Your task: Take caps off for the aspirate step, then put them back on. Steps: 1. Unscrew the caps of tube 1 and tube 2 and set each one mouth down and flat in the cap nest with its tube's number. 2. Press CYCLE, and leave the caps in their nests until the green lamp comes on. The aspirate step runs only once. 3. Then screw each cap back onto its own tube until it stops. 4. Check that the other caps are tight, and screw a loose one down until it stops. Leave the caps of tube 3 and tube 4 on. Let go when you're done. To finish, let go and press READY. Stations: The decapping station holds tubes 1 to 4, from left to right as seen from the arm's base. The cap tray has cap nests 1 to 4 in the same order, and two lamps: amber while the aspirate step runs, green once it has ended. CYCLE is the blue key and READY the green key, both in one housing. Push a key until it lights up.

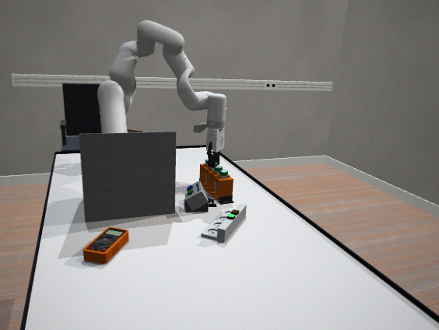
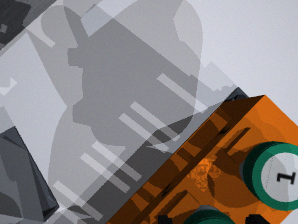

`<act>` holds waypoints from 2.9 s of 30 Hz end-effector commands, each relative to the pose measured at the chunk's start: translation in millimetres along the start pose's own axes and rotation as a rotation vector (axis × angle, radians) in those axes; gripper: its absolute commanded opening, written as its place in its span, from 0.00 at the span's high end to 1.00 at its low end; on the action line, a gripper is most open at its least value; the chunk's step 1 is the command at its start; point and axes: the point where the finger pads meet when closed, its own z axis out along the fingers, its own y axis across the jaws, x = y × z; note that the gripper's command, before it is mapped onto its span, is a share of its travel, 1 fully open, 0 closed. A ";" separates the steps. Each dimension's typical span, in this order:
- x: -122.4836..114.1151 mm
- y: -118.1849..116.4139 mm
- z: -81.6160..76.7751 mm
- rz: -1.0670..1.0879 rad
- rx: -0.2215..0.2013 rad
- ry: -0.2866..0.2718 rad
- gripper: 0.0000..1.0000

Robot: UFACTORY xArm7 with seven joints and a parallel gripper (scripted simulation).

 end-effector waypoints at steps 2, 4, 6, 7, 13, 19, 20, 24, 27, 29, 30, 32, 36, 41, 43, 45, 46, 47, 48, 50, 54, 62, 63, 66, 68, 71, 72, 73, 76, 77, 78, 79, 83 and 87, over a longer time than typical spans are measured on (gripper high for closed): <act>-1.5 0.8 -1.5 -0.005 -0.006 -0.005 1.00; -1.5 0.8 -1.5 -0.005 -0.006 -0.005 1.00; -1.5 0.8 -1.5 -0.005 -0.006 -0.005 1.00; -1.5 0.8 -1.5 -0.005 -0.006 -0.005 1.00; -1.5 0.8 -1.5 -0.005 -0.006 -0.005 1.00; -1.5 0.8 -1.3 0.145 -0.006 -0.004 1.00; -1.5 0.8 -1.3 0.195 -0.006 -0.004 1.00; -1.5 0.8 -1.1 0.395 -0.007 -0.003 1.00; -1.5 0.8 -1.0 0.545 -0.007 -0.003 1.00; -1.5 0.8 -0.9 0.645 -0.007 -0.003 1.00; -1.5 0.8 -0.9 0.695 -0.007 -0.002 1.00; -1.5 0.8 -0.8 0.795 -0.007 -0.002 1.00; -1.5 0.8 -0.7 0.895 -0.007 -0.002 1.00; -1.5 0.8 -0.5 1.145 -0.008 -0.001 1.00; -1.5 0.8 -0.4 1.245 -0.008 0.000 1.00; -1.5 0.8 -0.3 1.345 -0.008 0.000 1.00; -1.5 0.8 -0.3 1.395 -0.008 0.000 1.00; -1.5 0.8 -0.2 1.445 -0.008 0.000 1.00; -1.5 0.8 -0.2 1.495 -0.008 0.001 1.00; -1.5 0.8 -0.2 1.545 -0.008 0.001 1.00; -1.5 0.8 -0.1 1.566 -0.008 0.001 1.00; -1.5 0.8 -0.1 1.566 -0.008 0.001 0.54; -1.5 0.8 -0.1 1.566 -0.008 0.001 0.54; -1.5 0.8 -0.1 1.566 -0.008 0.001 0.54; -1.5 0.8 -0.1 1.566 -0.008 0.001 0.54; -1.5 0.9 -0.7 1.399 -0.008 0.000 0.54; -1.5 0.8 -0.7 1.316 -0.008 0.000 0.54; -1.5 0.9 -0.7 1.261 -0.008 0.000 0.54; -1.5 0.9 -0.7 1.106 -0.007 -0.001 0.54; -1.5 0.9 -0.7 1.047 -0.006 -0.002 0.54; -1.5 0.8 -0.7 0.989 -0.006 -0.002 0.54; -1.5 0.8 -0.7 0.932 -0.006 -0.002 0.54; -1.5 0.8 -0.7 0.707 -0.005 -0.003 0.54; -1.5 0.9 -0.7 0.520 -0.007 -0.003 0.54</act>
